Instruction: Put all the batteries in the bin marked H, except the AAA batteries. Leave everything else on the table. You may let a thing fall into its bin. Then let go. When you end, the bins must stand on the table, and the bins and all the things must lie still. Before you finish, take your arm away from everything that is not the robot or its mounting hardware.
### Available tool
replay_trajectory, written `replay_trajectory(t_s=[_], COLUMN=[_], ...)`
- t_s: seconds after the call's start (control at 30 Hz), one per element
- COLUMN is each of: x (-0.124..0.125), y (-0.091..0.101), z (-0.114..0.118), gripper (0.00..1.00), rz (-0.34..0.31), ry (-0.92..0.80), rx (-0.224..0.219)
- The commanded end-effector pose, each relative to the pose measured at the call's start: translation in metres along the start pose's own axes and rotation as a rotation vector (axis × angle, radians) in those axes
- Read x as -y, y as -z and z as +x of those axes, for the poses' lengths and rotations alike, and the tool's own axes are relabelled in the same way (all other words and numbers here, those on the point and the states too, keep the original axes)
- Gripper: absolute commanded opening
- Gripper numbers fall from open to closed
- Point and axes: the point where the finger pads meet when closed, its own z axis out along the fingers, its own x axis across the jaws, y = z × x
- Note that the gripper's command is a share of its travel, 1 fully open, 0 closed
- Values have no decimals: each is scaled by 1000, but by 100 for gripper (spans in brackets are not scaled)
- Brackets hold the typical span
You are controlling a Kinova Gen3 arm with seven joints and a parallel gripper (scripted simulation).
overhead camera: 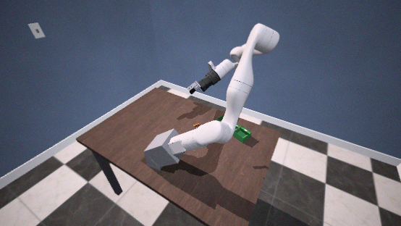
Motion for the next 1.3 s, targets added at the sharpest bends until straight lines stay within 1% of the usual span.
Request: replay_trajectory(t_s=[0.0, 0.53, 0.57, 1.03, 1.1, 1.17, 1.27], x=[0, 0, -5, -52, -52, -57, -58], y=[0, 0, -6, -62, -62, -69, -70], z=[-1, -1, 9, 98, 98, 112, 115], gripper=[100, 100, 31, 31, 31, 31, 31], rz=[0, 0, -5, -4, -4, -1, 1], ry=[2, 2, 5, 8, 8, 10, 9], rx=[-1, -1, -4, -1, -1, -4, -4])
